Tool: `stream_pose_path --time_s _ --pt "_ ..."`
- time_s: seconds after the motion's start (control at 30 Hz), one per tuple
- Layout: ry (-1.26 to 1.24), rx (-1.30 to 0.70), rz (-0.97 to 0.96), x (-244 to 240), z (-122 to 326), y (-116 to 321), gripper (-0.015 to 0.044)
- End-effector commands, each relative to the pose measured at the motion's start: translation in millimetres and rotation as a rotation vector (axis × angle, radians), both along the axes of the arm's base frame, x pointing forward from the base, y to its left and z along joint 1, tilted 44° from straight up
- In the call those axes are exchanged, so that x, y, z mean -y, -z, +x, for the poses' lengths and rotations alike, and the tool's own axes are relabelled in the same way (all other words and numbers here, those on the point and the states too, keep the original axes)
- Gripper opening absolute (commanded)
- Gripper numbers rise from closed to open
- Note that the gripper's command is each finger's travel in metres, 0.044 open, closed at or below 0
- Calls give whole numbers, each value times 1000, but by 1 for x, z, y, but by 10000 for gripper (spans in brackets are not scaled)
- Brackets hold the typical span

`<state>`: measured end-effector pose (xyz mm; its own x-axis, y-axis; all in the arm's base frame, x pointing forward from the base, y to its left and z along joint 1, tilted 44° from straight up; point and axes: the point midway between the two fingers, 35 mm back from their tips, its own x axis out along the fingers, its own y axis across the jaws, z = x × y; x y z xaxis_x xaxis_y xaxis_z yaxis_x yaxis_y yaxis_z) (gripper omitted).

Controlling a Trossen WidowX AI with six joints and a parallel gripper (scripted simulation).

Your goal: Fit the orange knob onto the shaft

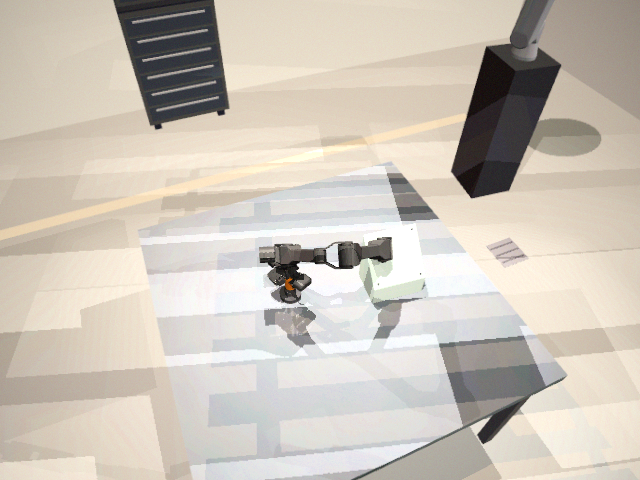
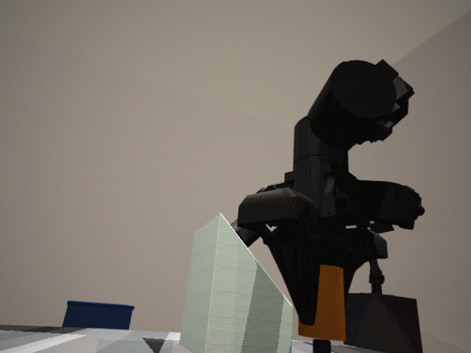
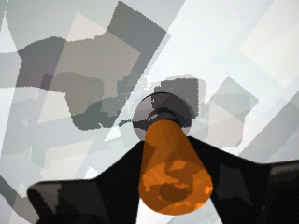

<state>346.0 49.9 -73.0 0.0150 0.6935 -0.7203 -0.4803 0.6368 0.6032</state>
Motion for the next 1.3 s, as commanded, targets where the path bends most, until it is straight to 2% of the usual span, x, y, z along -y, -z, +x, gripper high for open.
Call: stream_pose_path --time_s 0.0,1.27 --pt "377 -359 8 2 2 -4 0" --pt "386 -367 8 0 2 1 0"
